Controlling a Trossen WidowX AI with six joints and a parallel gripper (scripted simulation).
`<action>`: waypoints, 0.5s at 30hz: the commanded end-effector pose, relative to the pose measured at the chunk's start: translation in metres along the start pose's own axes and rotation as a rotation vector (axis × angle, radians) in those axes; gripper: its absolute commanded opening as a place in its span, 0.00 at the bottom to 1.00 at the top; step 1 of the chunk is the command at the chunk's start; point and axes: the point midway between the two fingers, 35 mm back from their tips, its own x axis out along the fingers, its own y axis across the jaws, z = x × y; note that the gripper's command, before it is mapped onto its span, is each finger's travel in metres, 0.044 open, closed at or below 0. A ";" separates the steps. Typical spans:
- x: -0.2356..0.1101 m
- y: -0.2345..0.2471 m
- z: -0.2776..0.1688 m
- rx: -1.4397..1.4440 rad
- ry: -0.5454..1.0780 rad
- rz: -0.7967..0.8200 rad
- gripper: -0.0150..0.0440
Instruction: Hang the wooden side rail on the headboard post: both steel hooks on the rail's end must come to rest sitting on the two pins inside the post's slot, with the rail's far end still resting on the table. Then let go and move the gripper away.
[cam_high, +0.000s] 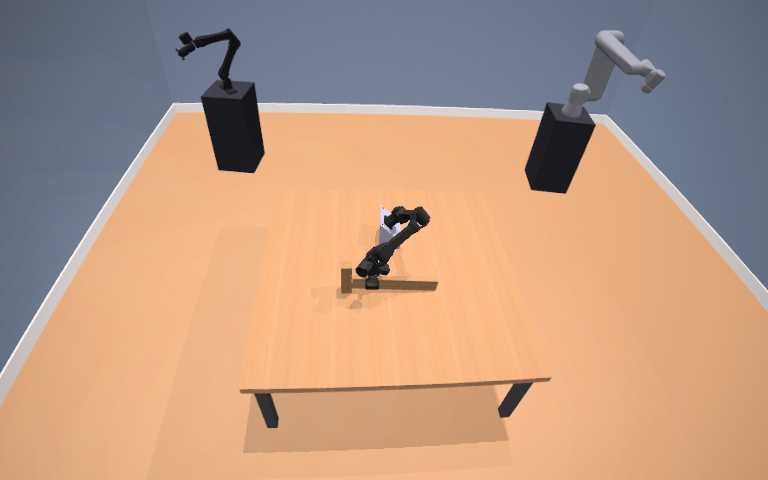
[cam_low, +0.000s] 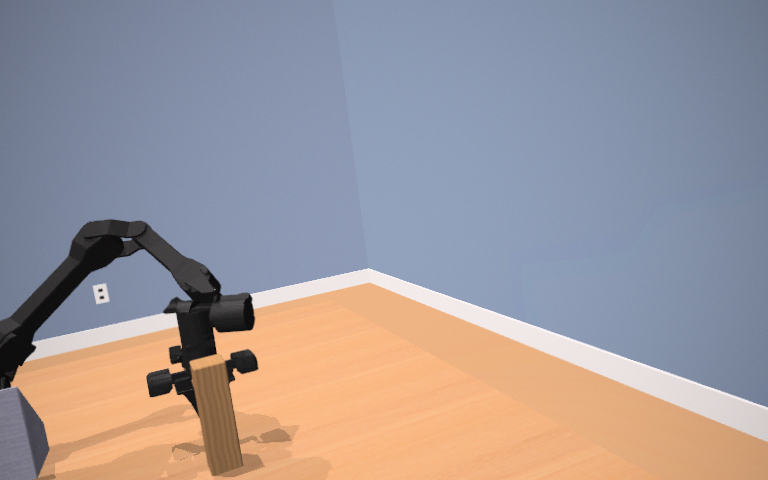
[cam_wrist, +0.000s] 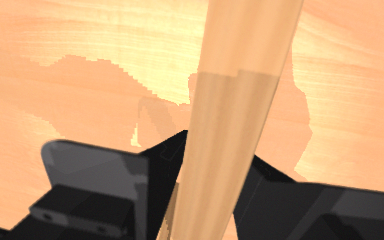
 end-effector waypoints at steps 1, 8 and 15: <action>-0.003 -0.001 -0.004 -0.001 0.006 -0.010 0.25; -0.002 -0.001 -0.004 -0.001 0.006 -0.010 0.25; -0.001 -0.001 -0.004 -0.001 0.006 -0.010 0.25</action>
